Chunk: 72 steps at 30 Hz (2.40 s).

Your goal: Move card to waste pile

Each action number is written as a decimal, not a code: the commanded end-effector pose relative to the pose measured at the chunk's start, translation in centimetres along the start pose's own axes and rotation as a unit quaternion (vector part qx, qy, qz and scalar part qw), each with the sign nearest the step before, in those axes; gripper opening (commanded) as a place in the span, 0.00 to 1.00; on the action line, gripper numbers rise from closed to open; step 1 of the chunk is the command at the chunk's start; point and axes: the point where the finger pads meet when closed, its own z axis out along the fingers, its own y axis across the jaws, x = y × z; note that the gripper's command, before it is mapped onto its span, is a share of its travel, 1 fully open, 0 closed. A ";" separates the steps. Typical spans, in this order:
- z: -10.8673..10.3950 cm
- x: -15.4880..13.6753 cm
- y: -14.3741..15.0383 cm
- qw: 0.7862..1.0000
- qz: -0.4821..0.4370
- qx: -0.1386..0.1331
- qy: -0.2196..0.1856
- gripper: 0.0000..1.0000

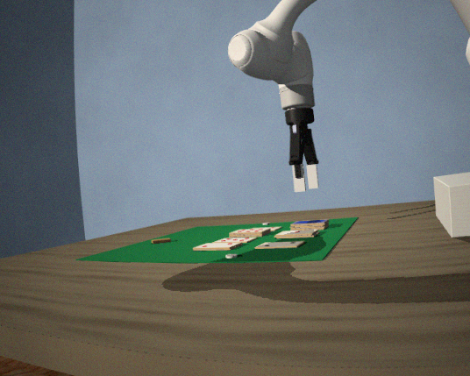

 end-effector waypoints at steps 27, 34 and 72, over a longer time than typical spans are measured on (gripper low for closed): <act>2.8 0.2 0.2 1.000 0.001 0.000 0.005 0.50; 3.9 0.2 0.2 1.000 0.001 0.000 0.005 0.50; 5.3 0.2 0.2 1.000 0.001 0.000 0.005 0.42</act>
